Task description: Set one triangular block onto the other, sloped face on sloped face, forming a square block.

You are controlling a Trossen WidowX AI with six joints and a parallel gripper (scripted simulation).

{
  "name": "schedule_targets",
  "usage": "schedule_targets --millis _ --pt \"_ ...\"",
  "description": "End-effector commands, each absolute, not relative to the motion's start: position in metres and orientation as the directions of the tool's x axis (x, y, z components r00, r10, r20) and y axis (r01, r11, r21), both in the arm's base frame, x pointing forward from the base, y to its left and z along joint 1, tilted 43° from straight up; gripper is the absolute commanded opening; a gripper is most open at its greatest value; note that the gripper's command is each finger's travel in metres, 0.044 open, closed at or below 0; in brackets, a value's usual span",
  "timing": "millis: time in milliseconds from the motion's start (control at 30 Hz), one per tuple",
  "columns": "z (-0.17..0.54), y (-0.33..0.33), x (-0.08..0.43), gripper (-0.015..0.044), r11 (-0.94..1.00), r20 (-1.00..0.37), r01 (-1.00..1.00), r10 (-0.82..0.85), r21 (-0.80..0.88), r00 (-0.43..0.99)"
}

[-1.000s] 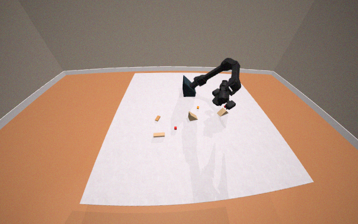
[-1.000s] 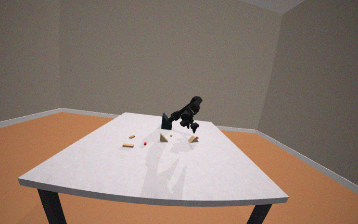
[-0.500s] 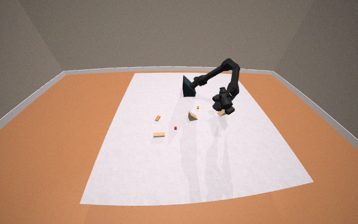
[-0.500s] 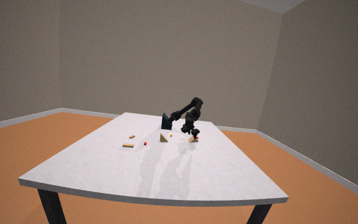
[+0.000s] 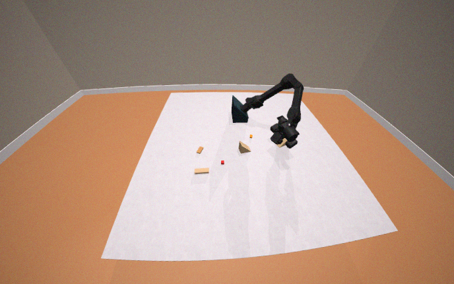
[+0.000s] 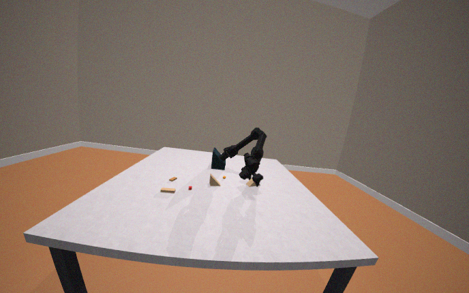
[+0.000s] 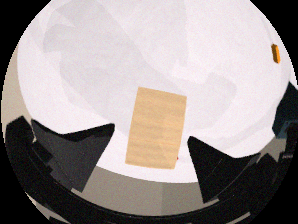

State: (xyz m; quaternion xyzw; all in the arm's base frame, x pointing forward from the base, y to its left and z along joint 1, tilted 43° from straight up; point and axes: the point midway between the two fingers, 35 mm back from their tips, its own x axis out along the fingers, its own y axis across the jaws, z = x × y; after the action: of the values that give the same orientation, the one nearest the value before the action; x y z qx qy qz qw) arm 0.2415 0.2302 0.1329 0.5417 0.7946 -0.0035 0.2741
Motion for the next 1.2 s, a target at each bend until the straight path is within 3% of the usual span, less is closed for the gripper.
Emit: schedule_targets --millis 0,300,567,767,1167 --pt "0.133 0.232 0.241 0.0440 0.412 -0.435 0.863 0.861 0.291 -0.264" --pt "0.133 0.230 0.241 0.0204 0.413 -0.439 0.863 0.859 0.291 -0.263" --pt "0.133 0.230 0.241 0.0150 0.413 -0.439 0.863 0.859 0.291 -0.263" --pt "0.136 0.227 0.243 0.0000 0.413 -0.442 0.863 0.858 0.291 -0.262" --pt "0.171 0.191 0.251 0.0000 0.416 -0.453 0.863 0.853 0.288 -0.259"
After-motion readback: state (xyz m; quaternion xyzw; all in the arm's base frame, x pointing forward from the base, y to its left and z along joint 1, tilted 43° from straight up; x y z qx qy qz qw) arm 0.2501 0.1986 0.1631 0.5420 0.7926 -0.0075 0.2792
